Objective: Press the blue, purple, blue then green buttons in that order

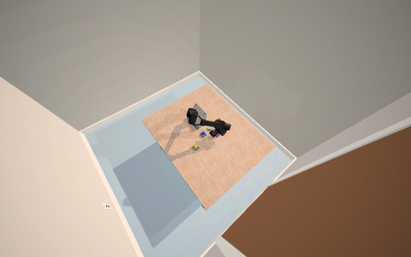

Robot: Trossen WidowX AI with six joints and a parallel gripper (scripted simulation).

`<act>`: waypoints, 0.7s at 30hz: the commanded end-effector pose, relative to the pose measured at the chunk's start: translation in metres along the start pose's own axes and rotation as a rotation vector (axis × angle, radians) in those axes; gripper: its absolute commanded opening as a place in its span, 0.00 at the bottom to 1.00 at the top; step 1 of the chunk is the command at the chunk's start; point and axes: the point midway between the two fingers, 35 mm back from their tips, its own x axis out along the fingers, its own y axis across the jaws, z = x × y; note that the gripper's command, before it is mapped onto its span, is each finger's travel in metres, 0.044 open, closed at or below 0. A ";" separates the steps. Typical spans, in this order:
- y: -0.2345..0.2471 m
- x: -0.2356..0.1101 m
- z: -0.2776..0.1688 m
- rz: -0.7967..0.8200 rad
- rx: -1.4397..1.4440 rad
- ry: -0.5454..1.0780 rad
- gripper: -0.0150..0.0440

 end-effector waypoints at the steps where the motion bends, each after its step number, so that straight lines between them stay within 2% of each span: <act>1: -0.001 0.002 -0.002 -0.007 -0.009 0.002 0.29; 11: -0.001 0.002 -0.002 -0.007 -0.009 0.002 0.29; 15: 0.000 -0.029 -0.002 -0.005 -0.008 0.002 0.29; 21: 0.000 -0.035 -0.001 -0.005 -0.009 0.002 0.29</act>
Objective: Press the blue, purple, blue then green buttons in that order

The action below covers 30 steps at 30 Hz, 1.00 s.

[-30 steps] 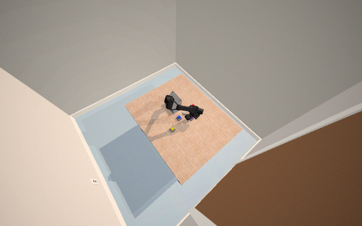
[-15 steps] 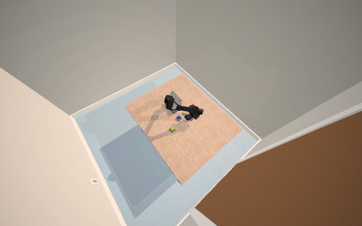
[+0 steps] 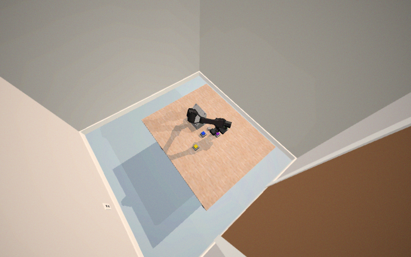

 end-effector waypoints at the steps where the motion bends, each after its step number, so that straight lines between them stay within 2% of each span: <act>1: 0.001 -0.018 0.002 0.007 0.008 0.003 0.29; 3: 0.001 -0.052 0.002 0.008 0.008 0.003 0.29; 5: 0.000 -0.066 0.001 0.008 0.008 0.004 0.29; 12: -0.007 -0.068 -0.002 0.008 0.008 0.004 0.29; 23: -0.107 -0.067 -0.083 0.003 0.004 0.008 0.29; 30: -0.112 -0.065 -0.089 0.003 0.004 0.008 0.29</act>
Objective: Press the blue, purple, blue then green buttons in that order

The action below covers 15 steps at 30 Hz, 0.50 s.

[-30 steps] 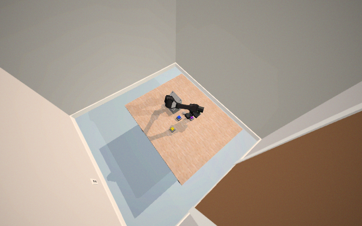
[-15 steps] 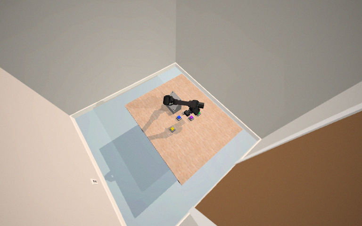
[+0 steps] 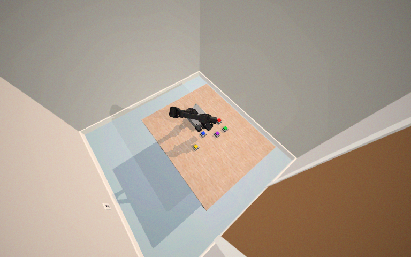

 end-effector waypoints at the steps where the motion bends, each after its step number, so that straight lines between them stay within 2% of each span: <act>1: -0.005 0.002 -0.006 -0.008 -0.009 0.001 0.29; 3: -0.004 0.013 -0.005 -0.006 -0.010 0.000 0.29; 7: -0.006 0.062 -0.006 -0.009 -0.009 0.000 0.29; 15: -0.006 0.065 -0.006 -0.010 -0.009 0.000 0.29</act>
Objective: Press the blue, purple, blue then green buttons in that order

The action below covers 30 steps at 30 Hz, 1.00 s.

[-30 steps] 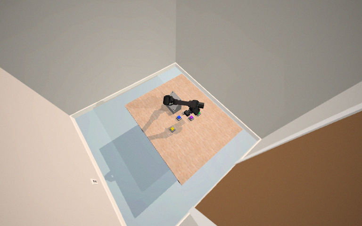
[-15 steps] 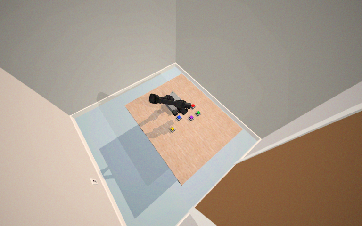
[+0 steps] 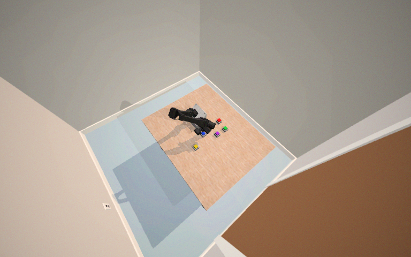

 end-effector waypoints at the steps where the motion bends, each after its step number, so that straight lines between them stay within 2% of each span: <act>1: -0.001 0.007 -0.001 -0.007 -0.008 -0.001 0.29; 19: -0.001 0.036 -0.002 -0.009 -0.008 -0.001 0.29; 30: -0.001 0.037 -0.002 -0.009 -0.008 -0.001 0.29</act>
